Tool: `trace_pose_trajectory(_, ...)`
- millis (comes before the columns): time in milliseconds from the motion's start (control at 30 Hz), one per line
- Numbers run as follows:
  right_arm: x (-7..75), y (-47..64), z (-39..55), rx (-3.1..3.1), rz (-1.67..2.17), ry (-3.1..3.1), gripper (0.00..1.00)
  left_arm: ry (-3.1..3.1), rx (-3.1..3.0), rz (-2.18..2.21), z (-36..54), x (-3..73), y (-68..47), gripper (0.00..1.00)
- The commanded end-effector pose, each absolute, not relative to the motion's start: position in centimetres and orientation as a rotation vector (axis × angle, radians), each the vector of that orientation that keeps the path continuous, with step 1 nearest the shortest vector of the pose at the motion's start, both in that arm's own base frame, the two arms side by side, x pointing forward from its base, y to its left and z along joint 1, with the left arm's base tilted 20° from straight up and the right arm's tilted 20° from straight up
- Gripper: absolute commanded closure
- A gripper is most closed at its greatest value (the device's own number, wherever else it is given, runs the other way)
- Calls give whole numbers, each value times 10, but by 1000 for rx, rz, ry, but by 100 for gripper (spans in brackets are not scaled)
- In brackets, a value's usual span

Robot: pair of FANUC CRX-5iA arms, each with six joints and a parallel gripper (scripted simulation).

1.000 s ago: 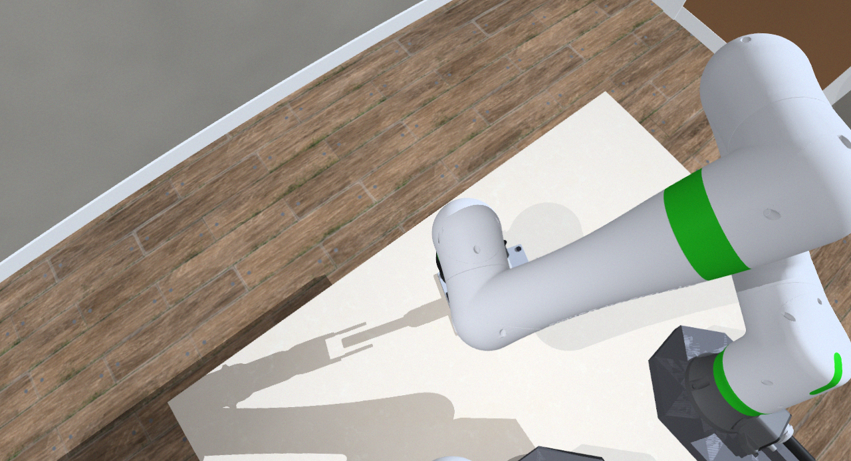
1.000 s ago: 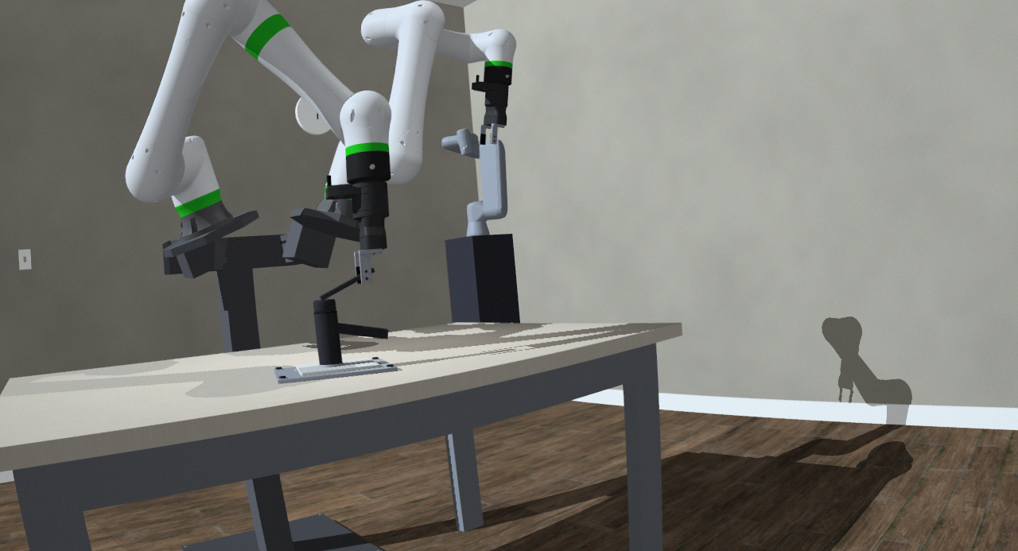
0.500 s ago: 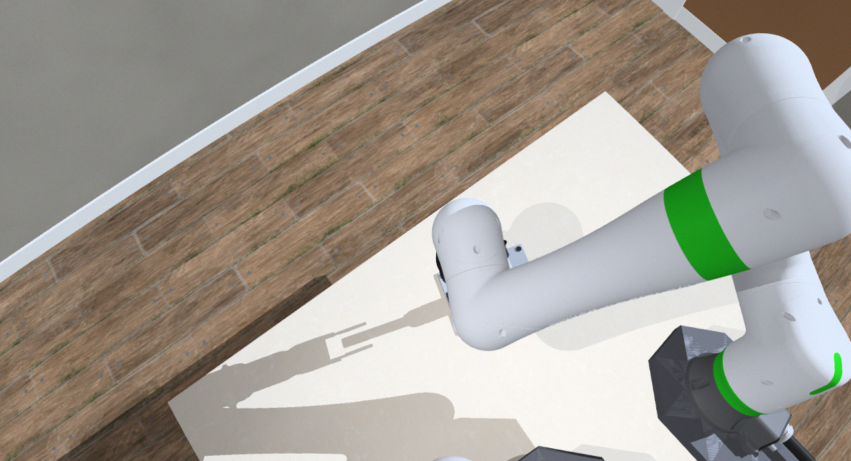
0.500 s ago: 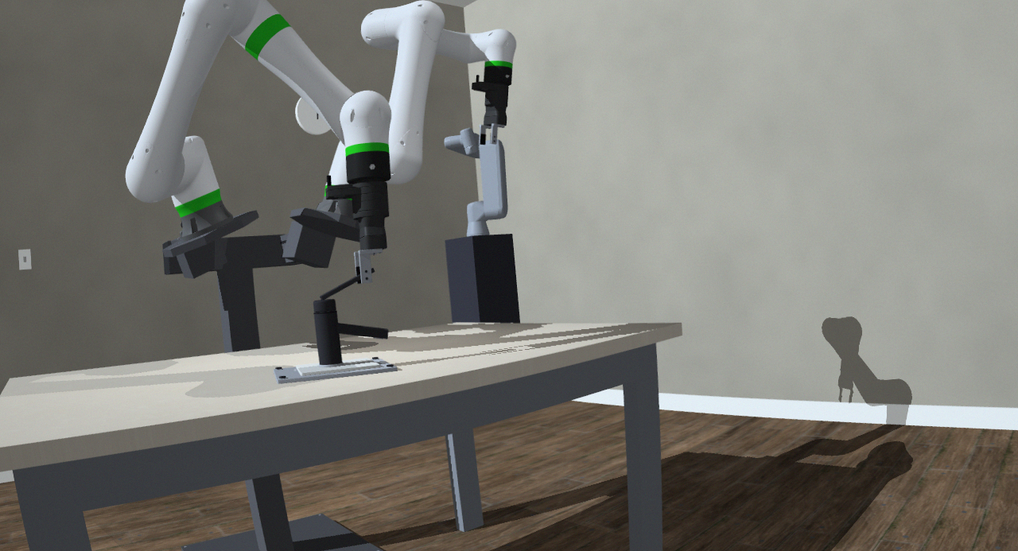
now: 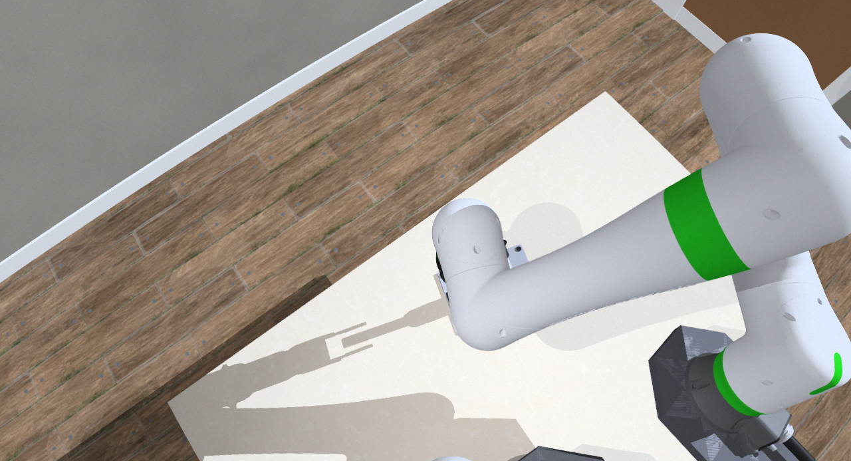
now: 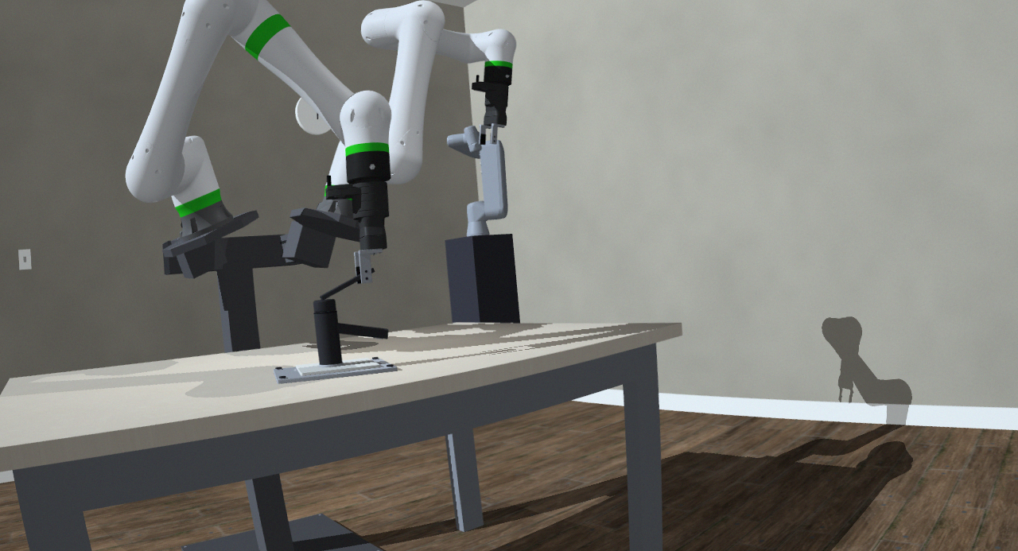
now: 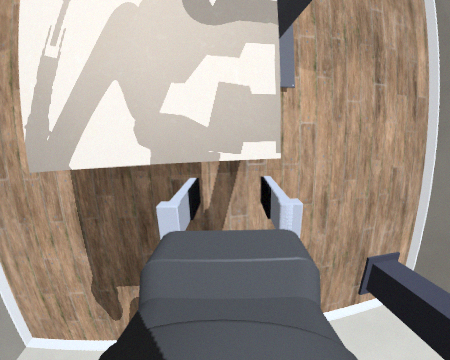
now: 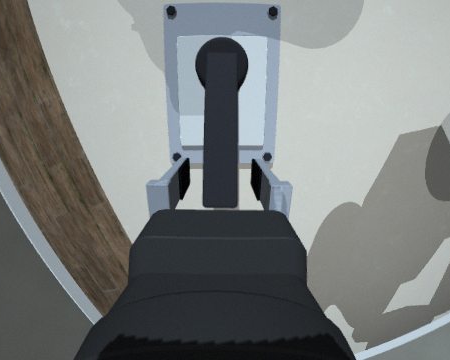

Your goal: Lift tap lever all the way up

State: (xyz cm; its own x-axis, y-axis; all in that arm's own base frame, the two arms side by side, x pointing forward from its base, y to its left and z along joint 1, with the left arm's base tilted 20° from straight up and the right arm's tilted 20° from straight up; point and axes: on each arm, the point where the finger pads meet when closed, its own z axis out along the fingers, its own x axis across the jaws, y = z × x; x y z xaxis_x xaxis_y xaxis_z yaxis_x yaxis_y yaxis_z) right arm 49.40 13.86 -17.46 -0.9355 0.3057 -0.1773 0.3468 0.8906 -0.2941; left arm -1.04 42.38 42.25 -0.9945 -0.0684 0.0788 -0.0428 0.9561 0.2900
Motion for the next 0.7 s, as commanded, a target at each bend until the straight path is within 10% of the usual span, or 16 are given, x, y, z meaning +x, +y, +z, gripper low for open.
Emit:
trace_pose_trajectory(0,495,139,-174,507,-489,2930,0,-3019,86,-448,423,-10,424,0)
trace_pose_trajectory(667,494,140,-171,507,-489,2930,0,-3019,86,-448,423,-10,424,0)
